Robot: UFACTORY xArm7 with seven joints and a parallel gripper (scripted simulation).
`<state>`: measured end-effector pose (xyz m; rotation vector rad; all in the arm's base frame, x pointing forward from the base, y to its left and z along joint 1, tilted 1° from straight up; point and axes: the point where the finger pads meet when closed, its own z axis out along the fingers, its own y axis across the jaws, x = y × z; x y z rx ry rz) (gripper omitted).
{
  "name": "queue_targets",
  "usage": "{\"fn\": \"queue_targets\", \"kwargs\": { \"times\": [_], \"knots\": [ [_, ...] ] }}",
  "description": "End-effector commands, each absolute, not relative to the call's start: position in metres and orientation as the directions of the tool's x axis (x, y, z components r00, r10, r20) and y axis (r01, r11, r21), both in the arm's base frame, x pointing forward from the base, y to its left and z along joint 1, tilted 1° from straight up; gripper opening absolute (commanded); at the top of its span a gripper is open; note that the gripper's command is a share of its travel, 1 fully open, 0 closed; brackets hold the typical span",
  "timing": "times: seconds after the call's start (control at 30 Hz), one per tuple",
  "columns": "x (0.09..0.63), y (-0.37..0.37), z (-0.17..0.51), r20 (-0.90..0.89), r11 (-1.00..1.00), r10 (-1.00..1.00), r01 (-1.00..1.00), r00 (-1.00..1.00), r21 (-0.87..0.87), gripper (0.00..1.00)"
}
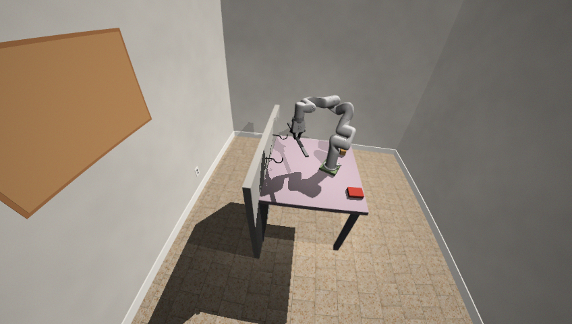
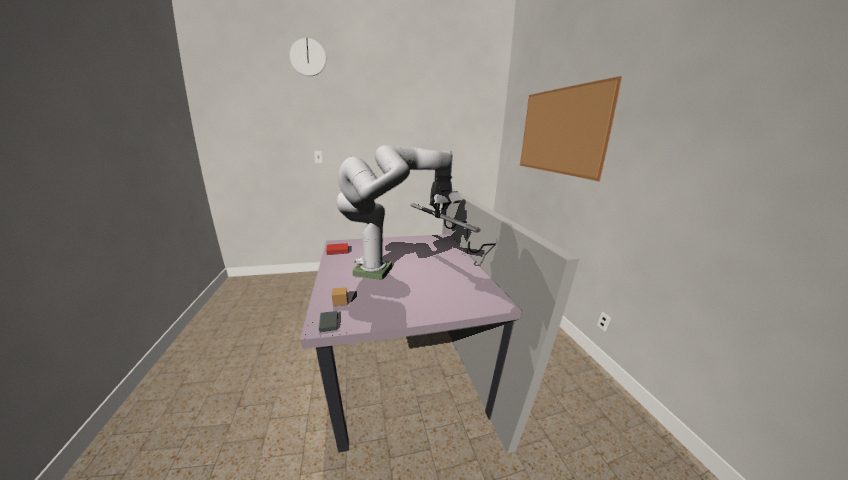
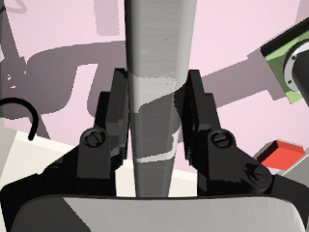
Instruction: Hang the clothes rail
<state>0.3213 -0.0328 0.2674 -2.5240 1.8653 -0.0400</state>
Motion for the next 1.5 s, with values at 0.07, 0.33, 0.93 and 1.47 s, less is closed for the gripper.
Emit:
{"fn": "queue_targets", "kwargs": {
  "times": [0.07, 0.33, 0.93, 1.47],
  "knots": [
    [0.3269, -0.0201, 0.2686, 0.020, -0.293, -0.956, -0.956, 0.293, -0.021, 0.00],
    [0.3269, -0.0201, 0.2686, 0.020, -0.293, -0.956, -0.956, 0.293, -0.021, 0.00],
    [0.3269, -0.0201, 0.2686, 0.019, -0.269, -0.963, -0.963, 0.269, -0.021, 0.00],
    [0.3269, -0.0201, 0.2686, 0.018, -0.201, -0.979, -0.979, 0.201, -0.022, 0.00]
  ]
}}
